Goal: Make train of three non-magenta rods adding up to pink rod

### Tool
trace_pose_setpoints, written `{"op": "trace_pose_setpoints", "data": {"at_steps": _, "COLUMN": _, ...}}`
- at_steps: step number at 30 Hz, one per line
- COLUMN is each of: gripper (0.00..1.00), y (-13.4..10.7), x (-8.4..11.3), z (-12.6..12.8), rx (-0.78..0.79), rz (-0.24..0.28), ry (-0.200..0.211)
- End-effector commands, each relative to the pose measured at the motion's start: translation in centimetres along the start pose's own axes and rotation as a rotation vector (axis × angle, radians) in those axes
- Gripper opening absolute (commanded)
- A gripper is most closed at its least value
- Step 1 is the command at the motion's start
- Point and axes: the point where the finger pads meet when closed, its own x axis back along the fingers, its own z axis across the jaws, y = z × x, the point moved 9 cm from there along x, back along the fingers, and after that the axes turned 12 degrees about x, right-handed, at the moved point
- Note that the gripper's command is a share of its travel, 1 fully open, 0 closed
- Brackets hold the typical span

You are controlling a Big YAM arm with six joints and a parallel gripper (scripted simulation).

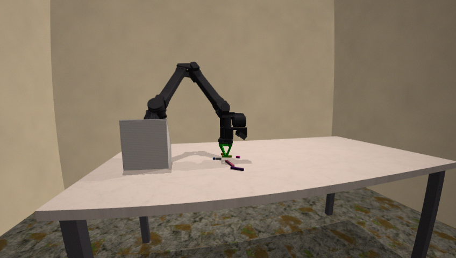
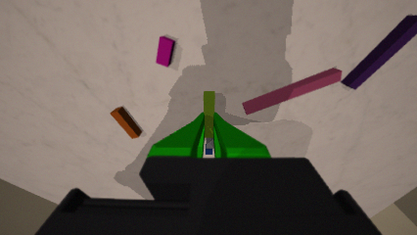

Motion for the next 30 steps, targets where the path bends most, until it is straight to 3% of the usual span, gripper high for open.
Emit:
{"op": "trace_pose_setpoints", "data": {"at_steps": 1, "gripper": 0.04, "y": -0.27, "x": -0.16, "z": -0.17, "rx": -0.010, "rz": 0.003, "ry": 0.004}}
{"op": "trace_pose_setpoints", "data": {"at_steps": 30, "gripper": 0.04, "y": -0.26, "x": 0.06, "z": -0.51, "rx": -0.018, "rz": -0.006, "ry": 0.004}}
